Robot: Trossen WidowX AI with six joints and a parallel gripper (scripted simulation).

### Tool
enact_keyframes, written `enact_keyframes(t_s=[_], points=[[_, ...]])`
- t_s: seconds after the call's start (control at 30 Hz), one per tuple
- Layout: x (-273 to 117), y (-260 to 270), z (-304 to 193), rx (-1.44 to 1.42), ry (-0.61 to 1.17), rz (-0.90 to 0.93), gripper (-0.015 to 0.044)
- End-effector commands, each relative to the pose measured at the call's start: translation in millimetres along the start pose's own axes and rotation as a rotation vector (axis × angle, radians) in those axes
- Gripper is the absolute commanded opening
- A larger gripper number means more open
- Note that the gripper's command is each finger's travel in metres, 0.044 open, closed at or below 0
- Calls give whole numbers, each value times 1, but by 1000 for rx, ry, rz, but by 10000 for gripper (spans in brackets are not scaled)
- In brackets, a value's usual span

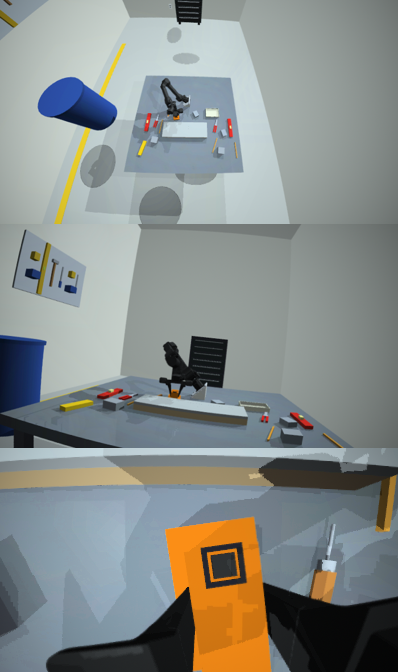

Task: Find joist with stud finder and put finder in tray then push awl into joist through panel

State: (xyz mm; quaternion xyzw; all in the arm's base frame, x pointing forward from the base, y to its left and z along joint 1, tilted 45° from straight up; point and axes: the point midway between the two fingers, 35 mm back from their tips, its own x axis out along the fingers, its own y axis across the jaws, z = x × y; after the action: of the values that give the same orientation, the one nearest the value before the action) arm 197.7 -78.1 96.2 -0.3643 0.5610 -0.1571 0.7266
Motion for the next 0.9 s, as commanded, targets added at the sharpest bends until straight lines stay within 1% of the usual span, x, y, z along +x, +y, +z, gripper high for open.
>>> enact_keyframes(t_s=[0.0, 0.03, 0.07, 0.73, 0.87], points=[[-7, 0, 5, 4, -3, 6, 30], [-10, 1, 6, 5, -3, 8, 4], [-14, 1, 8, 5, -2, 11, 0], [-91, 1, 28, 2, 0, 6, 0], [-97, 0, 29, 2, -2, 2, 0]])
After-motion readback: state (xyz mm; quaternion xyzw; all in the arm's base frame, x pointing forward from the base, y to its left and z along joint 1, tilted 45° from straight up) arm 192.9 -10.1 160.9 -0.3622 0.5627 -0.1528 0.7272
